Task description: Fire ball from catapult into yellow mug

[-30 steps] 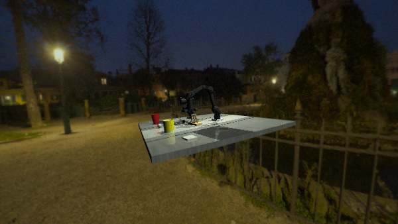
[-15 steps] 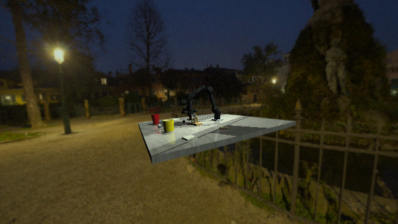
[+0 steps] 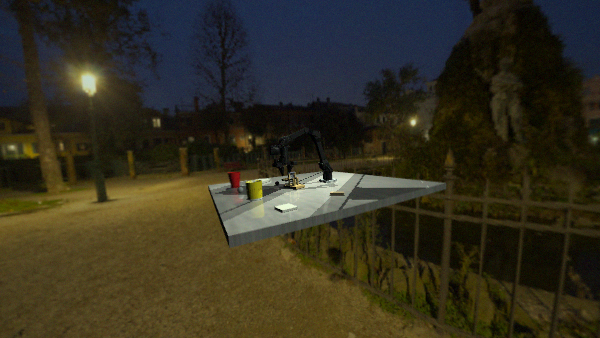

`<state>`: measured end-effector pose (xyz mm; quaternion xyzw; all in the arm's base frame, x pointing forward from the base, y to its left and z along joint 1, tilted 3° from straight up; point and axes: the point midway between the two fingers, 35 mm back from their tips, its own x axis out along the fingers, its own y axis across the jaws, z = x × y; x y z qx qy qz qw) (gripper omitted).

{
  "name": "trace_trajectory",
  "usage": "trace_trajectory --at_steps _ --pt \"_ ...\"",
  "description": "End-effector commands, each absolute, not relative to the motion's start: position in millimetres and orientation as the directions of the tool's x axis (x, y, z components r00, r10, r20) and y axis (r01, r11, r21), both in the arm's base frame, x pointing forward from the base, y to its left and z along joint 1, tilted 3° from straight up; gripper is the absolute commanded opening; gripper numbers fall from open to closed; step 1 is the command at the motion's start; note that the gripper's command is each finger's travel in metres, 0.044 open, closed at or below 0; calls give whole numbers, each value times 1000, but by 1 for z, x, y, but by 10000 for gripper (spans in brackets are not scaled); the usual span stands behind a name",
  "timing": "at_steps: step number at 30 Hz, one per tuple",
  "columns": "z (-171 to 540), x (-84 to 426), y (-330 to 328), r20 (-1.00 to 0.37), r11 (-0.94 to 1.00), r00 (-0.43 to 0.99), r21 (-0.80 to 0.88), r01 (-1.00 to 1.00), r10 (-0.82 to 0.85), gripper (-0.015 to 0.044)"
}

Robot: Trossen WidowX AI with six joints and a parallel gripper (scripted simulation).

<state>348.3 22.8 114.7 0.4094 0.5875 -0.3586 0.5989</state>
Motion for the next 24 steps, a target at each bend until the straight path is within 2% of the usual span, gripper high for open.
trace_trajectory --at_steps 1,5,10,13,24 --pt "118 347 25 -998 408 40 58 911 52 341" --pt "162 349 21 -998 406 42 59 912 51 440" --pt "209 342 17 -998 404 43 60 913 51 440" --pt "195 345 19 -998 421 45 62 905 50 440" --pt "192 342 33 -998 724 45 68 687 51 440"
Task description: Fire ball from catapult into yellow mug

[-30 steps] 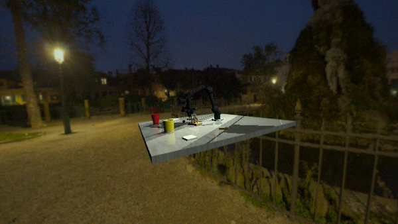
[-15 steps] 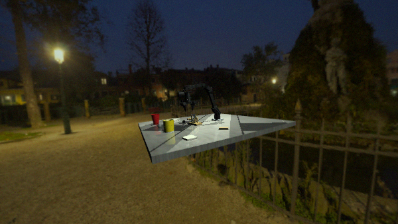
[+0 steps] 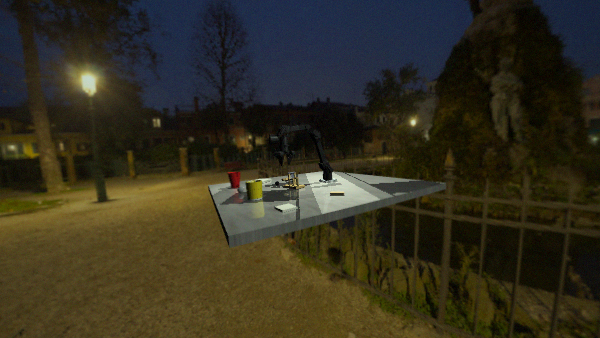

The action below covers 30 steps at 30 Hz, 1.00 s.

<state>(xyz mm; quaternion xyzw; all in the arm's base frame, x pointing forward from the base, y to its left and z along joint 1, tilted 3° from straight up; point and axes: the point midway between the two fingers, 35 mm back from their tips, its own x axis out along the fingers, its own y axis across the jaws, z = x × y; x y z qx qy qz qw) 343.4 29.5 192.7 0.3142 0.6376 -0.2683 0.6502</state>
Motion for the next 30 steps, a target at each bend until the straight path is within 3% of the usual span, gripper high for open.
trace_trajectory --at_steps 1,16,30 --pt "192 341 34 -998 747 45 68 661 51 440" --pt "188 335 53 -998 978 45 61 201 53 440" --pt "184 328 69 -998 960 44 39 -278 53 440"
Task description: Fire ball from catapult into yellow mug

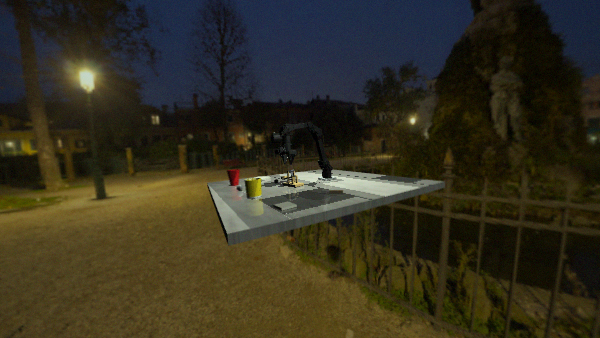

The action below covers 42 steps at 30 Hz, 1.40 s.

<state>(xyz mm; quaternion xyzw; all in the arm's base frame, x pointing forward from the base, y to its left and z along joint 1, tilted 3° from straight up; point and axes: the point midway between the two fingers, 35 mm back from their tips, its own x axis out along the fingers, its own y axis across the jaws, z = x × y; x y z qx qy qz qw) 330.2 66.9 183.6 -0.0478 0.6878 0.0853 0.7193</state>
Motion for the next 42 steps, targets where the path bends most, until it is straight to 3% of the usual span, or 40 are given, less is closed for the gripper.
trace_trajectory --at_steps 1,23,42 --pt "183 327 70 -998 950 44 37 -311 53 440" --pt "177 315 95 -998 474 44 -12 -880 55 440" --pt "171 302 115 -997 -162 43 -52 -985 56 440"
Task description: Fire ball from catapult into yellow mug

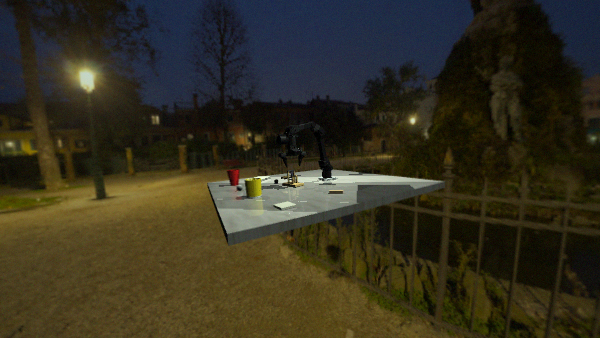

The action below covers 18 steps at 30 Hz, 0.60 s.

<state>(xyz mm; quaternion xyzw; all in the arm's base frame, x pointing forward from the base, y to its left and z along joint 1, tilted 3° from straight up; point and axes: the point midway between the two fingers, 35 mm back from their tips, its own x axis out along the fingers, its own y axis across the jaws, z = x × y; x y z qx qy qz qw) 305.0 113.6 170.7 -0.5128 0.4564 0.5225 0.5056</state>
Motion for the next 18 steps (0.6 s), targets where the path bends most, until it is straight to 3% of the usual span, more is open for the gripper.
trace_trajectory --at_steps 1,8,18 --pt "170 302 116 -997 -196 43 -53 -979 56 440" --pt "168 297 123 -997 -404 43 -62 -913 57 440" --pt "123 299 126 -997 -408 42 -62 -911 58 440"
